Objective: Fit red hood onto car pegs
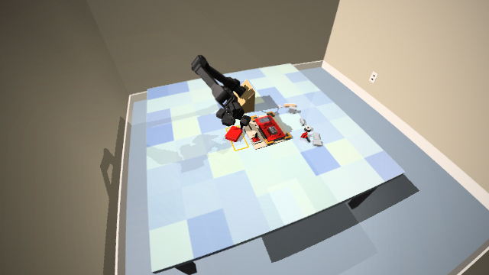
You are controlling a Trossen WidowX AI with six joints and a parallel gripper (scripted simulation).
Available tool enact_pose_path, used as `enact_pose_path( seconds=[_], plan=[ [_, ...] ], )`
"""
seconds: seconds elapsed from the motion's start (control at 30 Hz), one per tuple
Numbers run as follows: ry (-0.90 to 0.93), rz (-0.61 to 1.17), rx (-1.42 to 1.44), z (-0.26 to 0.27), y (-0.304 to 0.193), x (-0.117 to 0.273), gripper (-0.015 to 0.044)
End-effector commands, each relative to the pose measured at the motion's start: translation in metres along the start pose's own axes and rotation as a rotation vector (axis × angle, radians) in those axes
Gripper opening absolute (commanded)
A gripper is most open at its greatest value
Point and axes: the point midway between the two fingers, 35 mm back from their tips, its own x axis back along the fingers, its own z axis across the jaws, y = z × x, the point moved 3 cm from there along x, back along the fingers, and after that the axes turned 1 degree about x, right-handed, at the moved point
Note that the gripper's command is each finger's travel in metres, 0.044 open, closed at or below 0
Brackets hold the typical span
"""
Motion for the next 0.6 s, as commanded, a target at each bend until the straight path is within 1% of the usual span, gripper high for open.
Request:
enact_pose_path(
  seconds=[0.0, 0.57],
  plan=[
    [-0.004, 0.0, 0.008, 0.0, -0.001, -0.004, 0.044],
    [-0.005, 0.0, 0.007, -0.001, -0.002, -0.02, 0.044]
  ],
)
